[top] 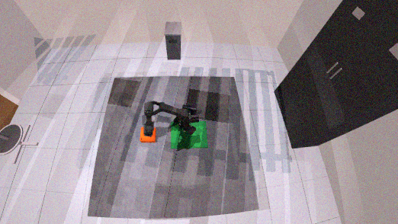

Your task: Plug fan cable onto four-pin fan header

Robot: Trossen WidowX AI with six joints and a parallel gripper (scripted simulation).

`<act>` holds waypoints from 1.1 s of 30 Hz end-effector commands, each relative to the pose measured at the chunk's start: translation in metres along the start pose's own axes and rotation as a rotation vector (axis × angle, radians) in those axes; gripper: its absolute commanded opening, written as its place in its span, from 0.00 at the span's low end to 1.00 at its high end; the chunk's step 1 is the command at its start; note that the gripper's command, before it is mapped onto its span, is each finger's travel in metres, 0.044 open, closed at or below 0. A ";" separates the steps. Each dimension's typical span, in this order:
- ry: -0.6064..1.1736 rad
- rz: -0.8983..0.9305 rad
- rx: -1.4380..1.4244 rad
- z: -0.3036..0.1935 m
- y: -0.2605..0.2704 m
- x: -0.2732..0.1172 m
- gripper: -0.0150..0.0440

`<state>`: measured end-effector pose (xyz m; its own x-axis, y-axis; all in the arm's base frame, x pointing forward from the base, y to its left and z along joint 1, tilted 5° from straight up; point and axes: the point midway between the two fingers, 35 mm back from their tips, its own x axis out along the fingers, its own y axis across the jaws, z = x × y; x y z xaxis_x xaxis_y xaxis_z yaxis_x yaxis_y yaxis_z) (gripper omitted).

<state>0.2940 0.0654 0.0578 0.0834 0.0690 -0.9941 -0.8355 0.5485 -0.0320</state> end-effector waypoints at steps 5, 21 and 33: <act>0.001 -0.002 0.009 0.001 -0.001 0.001 0.25; 0.001 -0.002 0.009 0.001 -0.001 0.003 0.25; 0.001 -0.002 0.008 0.000 0.000 0.005 0.25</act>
<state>0.2952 0.0660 0.0544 0.0845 0.0693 -0.9940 -0.8327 0.5528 -0.0322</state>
